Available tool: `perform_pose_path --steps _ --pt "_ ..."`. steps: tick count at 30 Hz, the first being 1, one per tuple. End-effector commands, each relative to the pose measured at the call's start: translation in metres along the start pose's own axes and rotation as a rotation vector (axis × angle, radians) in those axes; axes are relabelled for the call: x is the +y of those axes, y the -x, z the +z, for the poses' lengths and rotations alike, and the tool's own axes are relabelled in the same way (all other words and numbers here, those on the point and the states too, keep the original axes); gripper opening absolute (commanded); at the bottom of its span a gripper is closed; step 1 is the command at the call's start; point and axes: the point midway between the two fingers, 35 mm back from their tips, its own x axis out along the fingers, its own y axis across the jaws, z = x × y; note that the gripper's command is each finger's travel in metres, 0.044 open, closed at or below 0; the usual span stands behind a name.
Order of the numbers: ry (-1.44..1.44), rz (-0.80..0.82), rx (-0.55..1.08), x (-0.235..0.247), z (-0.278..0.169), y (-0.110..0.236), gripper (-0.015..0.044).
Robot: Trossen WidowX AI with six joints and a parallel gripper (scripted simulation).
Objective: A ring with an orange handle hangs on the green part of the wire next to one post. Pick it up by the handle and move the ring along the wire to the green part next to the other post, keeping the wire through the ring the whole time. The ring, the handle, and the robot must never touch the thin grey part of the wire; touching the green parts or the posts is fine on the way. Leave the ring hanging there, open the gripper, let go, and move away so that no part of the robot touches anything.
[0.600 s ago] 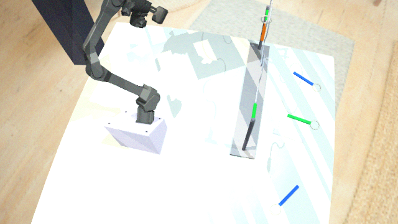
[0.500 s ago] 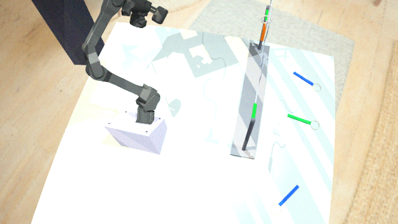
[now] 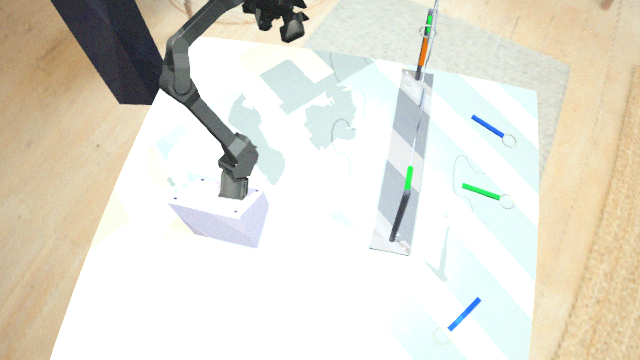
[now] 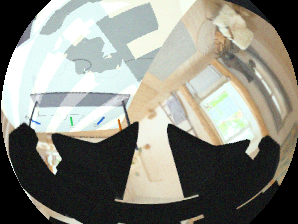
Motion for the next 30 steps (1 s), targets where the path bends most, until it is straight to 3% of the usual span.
perform_pose_path --steps 1,16,30 --pt "-0.253 0.042 0.090 0.003 -0.023 -0.039 0.0160" --pt "-1.099 -0.051 0.430 0.017 -0.070 -0.161 0.0160" --pt "-1.849 -0.450 0.724 0.049 -0.079 -0.250 0.0160"
